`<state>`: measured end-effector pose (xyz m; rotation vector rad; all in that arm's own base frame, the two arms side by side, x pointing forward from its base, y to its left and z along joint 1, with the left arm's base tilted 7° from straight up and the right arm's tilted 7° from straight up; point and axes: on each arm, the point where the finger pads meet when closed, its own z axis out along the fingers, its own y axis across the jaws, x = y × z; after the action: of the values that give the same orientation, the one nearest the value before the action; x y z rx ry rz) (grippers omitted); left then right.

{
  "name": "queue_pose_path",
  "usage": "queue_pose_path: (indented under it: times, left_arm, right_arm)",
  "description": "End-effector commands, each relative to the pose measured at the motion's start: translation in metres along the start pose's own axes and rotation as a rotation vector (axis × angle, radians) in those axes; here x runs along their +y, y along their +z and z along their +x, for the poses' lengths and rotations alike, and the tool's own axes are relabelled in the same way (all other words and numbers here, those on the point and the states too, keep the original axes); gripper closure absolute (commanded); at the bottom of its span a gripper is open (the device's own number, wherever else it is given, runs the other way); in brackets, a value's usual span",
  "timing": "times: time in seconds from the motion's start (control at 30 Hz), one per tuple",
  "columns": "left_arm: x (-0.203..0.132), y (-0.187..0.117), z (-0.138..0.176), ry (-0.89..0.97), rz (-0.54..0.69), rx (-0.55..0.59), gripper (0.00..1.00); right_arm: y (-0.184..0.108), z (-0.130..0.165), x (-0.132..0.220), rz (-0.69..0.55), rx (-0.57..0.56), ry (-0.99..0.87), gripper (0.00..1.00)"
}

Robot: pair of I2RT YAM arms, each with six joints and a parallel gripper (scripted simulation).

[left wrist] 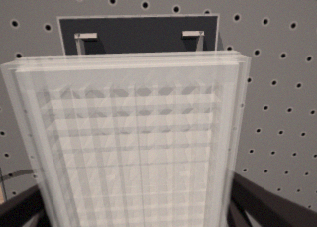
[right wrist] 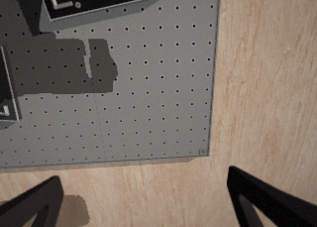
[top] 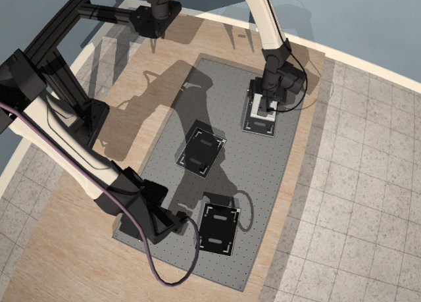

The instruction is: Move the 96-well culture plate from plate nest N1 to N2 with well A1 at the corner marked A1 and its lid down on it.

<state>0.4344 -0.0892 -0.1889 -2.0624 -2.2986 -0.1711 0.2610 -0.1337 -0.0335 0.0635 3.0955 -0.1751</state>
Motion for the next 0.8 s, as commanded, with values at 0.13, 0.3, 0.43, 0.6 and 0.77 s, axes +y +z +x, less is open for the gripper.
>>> queue_pose_path:
  times: [0.13, 0.3, 0.43, 0.6, 0.77]
  left_arm:
    - [0.006, 0.020, -0.001, 0.000, -0.008, -0.007, 1.00]
    - [0.006, 0.027, -0.002, 0.003, -0.008, -0.007, 1.00]
    - [0.006, 0.032, -0.003, 0.003, -0.008, -0.008, 1.00]
    - [0.006, 0.040, -0.001, 0.001, -0.008, -0.007, 1.00]
    - [0.005, 0.049, -0.002, 0.002, -0.008, -0.007, 1.00]
  right_arm:
    - [-0.003, -0.003, 0.000, 0.002, -0.010, -0.010, 0.00]
    - [-0.003, -0.003, 0.000, 0.002, -0.010, -0.010, 0.00]
    - [-0.003, -0.003, 0.000, 0.002, -0.010, -0.010, 0.00]
    - [-0.003, -0.003, 0.000, 0.002, -0.010, -0.010, 0.00]
    - [-0.003, -0.003, 0.000, 0.002, -0.010, -0.010, 0.00]
